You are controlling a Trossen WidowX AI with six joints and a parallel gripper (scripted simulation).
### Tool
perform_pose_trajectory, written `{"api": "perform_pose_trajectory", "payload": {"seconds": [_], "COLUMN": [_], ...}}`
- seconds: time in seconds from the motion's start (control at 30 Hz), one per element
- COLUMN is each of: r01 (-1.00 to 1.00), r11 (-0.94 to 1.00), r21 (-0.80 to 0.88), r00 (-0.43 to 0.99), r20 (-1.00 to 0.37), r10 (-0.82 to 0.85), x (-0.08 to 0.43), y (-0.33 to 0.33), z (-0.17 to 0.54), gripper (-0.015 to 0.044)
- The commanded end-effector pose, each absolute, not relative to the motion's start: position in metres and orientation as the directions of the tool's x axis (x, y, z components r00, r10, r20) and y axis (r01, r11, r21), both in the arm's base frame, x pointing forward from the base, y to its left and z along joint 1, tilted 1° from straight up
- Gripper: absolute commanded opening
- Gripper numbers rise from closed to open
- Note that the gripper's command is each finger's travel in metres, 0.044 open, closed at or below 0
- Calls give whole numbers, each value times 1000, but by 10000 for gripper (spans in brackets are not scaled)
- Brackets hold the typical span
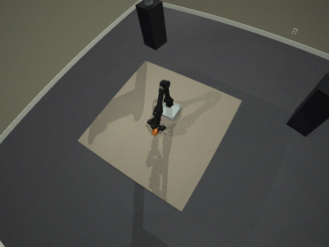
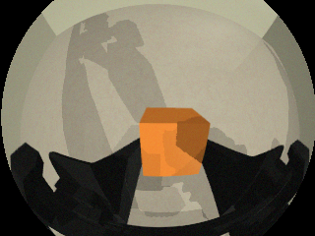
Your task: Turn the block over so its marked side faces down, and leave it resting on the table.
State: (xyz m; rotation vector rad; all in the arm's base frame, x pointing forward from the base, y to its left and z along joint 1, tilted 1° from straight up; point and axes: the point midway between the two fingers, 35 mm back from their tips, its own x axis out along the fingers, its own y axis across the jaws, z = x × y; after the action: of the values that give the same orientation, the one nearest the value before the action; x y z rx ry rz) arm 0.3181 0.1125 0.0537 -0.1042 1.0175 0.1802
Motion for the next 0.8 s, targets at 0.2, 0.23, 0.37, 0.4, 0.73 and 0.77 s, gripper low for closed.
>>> {"api": "perform_pose_trajectory", "payload": {"seconds": [0.2, 0.23, 0.37, 0.4, 0.73, 0.77], "r01": [-194, -194, -196, -196, -195, -195], "r11": [981, 981, 981, 981, 981, 981], "r21": [-6, -6, -7, -7, -7, -7], "r00": [621, 632, 675, 686, 781, 790], "r20": [-775, -766, -726, -716, -605, -594], "r10": [118, 120, 129, 132, 151, 153], "x": [329, 329, 331, 332, 329, 328], "y": [116, 116, 117, 117, 116, 116], "z": [40, 39, 33, 31, 24, 23], "gripper": [0, 0, 0, 0, 0, 0]}}
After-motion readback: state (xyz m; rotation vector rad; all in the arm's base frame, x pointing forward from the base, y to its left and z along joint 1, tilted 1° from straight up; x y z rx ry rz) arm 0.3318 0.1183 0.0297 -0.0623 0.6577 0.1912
